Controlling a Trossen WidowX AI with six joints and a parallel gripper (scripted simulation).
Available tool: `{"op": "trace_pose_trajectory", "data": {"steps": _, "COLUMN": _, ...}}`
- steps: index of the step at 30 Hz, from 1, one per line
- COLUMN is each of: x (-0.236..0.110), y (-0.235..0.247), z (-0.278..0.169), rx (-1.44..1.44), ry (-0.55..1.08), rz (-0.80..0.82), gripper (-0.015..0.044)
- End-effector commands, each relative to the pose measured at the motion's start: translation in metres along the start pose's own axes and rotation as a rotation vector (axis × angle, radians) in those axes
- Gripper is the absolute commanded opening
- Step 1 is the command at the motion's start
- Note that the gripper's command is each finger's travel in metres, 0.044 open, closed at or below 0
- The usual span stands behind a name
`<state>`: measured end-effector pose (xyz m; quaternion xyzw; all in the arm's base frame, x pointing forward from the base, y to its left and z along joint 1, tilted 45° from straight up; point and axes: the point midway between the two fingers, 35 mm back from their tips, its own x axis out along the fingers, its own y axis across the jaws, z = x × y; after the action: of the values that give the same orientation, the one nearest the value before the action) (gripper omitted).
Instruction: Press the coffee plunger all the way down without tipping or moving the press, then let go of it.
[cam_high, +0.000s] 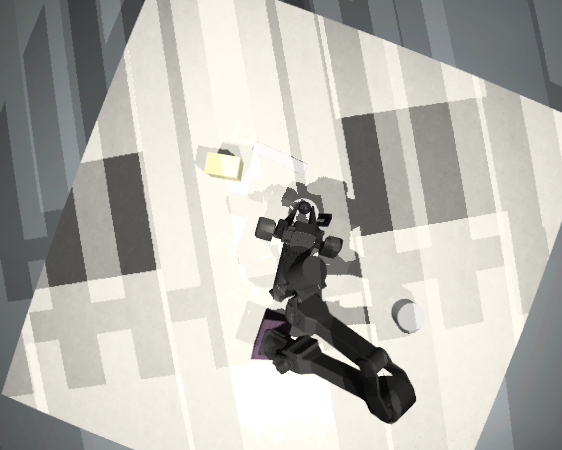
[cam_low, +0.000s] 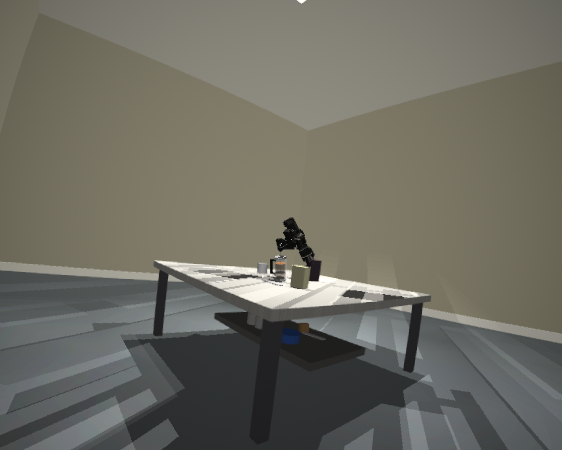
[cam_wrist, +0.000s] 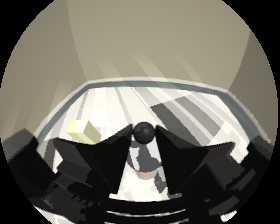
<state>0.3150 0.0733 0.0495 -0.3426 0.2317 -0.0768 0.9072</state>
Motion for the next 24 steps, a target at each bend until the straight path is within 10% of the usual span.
{"op": "trace_pose_trajectory", "data": {"steps": 1, "x": 0.0056, "y": -0.0012, "z": -0.0187, "rx": -0.046, "ry": 0.061, "rz": -0.022, "gripper": 0.0118}}
{"op": "trace_pose_trajectory", "data": {"steps": 24, "x": 0.0062, "y": 0.0021, "z": -0.0175, "rx": -0.046, "ry": 0.060, "rz": -0.022, "gripper": 0.0118}}
